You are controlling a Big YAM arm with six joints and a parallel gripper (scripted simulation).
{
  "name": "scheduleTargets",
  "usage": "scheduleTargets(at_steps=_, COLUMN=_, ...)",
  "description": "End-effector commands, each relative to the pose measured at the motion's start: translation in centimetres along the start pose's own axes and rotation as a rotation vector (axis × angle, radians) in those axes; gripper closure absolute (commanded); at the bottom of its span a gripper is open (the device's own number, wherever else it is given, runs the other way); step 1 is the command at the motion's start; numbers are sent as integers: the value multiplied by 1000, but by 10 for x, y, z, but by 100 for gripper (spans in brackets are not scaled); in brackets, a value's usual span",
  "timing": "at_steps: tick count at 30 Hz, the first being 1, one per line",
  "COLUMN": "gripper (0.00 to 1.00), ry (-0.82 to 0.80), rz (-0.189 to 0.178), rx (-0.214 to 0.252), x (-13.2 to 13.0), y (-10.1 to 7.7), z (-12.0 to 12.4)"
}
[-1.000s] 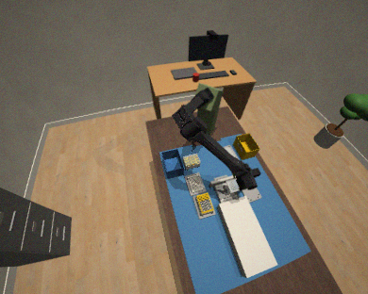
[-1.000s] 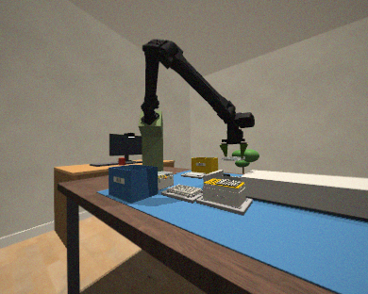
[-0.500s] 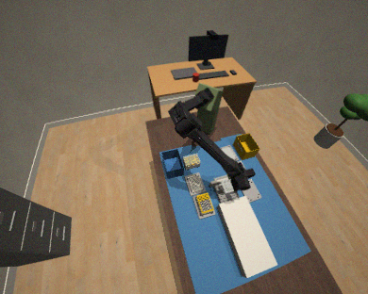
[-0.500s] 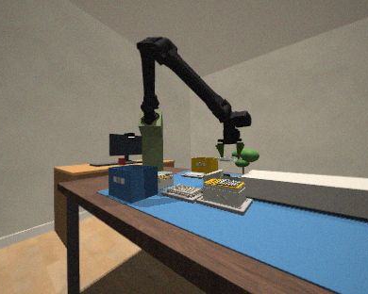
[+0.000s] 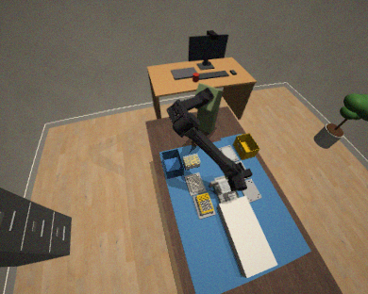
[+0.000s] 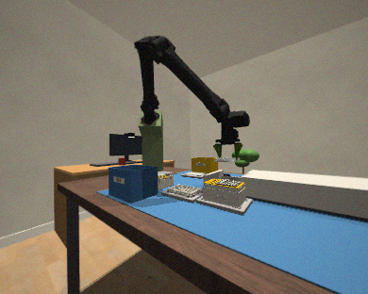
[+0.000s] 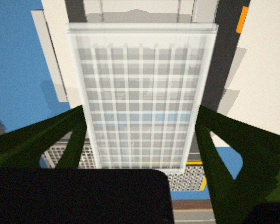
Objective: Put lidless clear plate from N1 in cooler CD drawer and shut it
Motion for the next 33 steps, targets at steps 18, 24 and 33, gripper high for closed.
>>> scheduleTargets(at_steps=18, gripper=100, ry=-5, rz=20, rx=-18, x=-3, y=-8, z=-22)
scheduleTargets(at_steps=24, gripper=100, ry=-6, rz=20, rx=-18, x=-3, y=-8, z=-24)
scheduleTargets(at_steps=33, gripper=100, ry=-3, rz=19, rx=-16, x=-3, y=-7, z=-23)
Point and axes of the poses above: the point where the finger pads meet when closed, its own y axis out along the fingers, its own x axis across the jaws, z = x × y, the point moved 5 cm from there along -y, back along the fingers, and after that the axes turned 2 degrees about y, right-handed, at the moved point
